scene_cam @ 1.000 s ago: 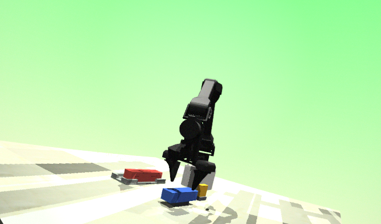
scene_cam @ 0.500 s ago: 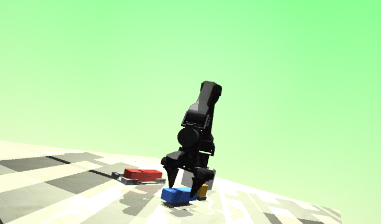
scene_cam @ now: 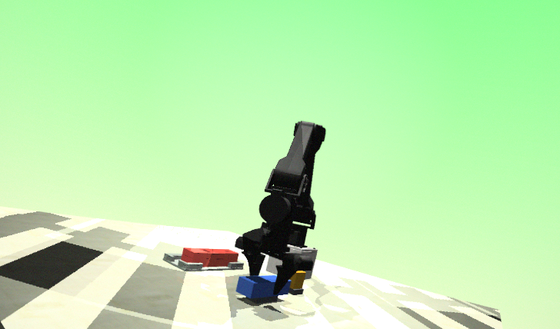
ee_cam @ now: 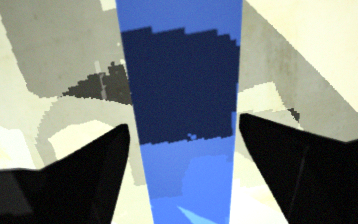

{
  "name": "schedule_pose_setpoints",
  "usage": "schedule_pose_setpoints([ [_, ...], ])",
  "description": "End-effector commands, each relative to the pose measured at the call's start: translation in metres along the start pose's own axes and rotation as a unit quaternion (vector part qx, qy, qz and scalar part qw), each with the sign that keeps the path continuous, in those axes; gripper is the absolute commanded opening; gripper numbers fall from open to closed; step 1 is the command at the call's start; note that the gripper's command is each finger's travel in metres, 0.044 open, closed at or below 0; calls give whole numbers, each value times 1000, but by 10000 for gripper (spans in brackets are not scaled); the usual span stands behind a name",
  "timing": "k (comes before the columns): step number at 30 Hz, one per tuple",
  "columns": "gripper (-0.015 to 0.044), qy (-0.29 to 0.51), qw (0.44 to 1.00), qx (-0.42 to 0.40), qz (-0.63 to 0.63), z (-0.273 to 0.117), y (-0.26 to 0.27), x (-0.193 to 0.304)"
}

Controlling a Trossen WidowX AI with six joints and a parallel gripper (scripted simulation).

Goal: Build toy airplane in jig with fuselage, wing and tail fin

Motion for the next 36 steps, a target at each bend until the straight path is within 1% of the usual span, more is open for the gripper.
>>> schedule_pose_setpoints([
  [1,230,0,1000,-2,0,1,0,0],
  [2,204,0,1000,-2,0,1,0,0],
  [8,164,0,1000,-2,0,1,0,0],
  [14,6,1,1000,0,1,-5,1,-1],
  [15,0,1,1000,0,1,-7,1,-1],
  [36,0,1,1000,-1,1,-70,3,-6],
])
Point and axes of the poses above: the point midway between the two fingers, 35 mm back from their tips, its own z axis out along the fingers, its own y axis across the jaws, x = y × z, the point moved 4 cm from there along -z, back along the fingers, and after that the axes turned 4 degrees about -z, right-handed, at the moved point
